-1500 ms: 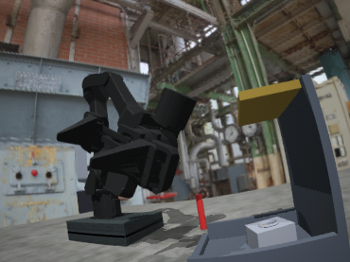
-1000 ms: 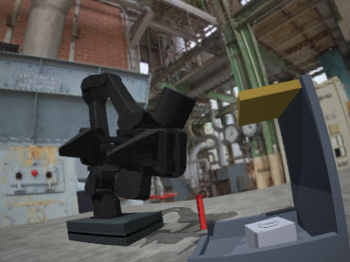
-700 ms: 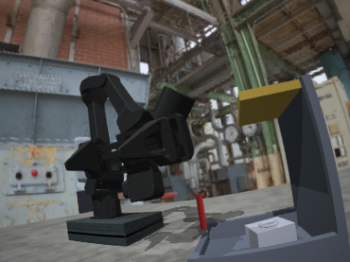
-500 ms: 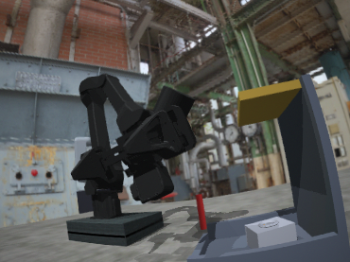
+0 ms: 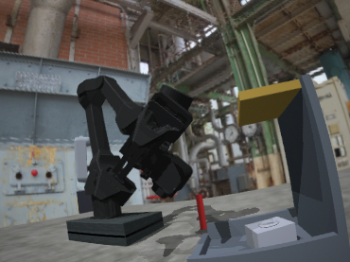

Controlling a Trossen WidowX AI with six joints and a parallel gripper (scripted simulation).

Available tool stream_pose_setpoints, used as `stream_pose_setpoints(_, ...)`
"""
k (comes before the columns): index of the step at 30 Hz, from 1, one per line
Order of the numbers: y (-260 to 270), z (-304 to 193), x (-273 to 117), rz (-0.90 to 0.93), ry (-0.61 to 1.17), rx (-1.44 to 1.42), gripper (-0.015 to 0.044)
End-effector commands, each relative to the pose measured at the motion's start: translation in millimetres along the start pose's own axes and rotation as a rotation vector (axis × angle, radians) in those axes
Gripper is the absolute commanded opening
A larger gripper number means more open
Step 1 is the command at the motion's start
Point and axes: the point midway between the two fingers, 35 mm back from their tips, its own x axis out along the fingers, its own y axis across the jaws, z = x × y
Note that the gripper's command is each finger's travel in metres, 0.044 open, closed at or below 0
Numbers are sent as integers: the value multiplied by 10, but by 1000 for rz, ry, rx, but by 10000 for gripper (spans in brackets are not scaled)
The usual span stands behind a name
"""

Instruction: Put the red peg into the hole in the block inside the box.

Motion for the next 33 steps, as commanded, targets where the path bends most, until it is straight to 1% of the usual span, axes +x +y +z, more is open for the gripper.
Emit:
stream_pose_setpoints(1, -27, 39, -24, -9, -43, 119, 440)
stream_pose_setpoints(17, -57, 227, -124, 22, -214, 578, 440)
stream_pose_setpoints(33, -72, 406, -264, 139, -372, 1029, 440)
